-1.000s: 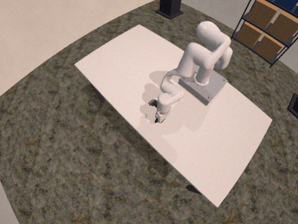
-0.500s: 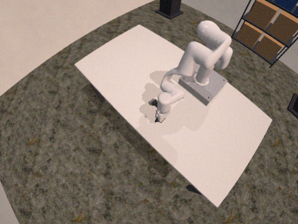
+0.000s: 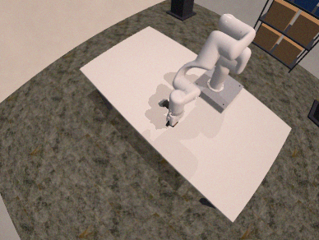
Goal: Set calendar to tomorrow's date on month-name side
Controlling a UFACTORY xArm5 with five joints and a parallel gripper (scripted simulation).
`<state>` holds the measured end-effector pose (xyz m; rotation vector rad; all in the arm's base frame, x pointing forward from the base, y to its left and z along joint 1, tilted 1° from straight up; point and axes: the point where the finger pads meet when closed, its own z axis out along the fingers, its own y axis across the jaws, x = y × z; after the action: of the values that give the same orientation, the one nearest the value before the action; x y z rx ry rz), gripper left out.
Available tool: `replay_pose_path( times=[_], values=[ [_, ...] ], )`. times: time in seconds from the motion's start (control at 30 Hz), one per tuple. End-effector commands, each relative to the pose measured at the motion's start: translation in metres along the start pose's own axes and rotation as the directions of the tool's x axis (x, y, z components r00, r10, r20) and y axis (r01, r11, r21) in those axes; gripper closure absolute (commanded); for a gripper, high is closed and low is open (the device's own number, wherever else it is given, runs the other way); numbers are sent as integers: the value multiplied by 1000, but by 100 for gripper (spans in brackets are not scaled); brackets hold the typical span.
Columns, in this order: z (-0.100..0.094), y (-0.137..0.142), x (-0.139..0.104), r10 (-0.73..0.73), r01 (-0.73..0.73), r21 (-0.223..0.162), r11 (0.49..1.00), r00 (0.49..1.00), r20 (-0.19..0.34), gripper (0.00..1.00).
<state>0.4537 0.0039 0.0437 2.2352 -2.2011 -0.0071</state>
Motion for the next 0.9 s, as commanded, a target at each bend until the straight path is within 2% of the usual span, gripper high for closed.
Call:
replay_pose_path(
  times=[0.0, 0.5, 0.77, 0.87],
  values=[
    [-16, 0, 0, 0, 0, 0, 1000, 1000, 0, 73],
    [-17, 1, 0, -11, 11, 0, 1000, 1000, 0, 73],
    [-18, 4, 3, -100, 100, 0, 995, 995, 0, 73],
    [-19, 8, 6, -190, 190, 0, 982, 982, 0, 73]
  ],
)
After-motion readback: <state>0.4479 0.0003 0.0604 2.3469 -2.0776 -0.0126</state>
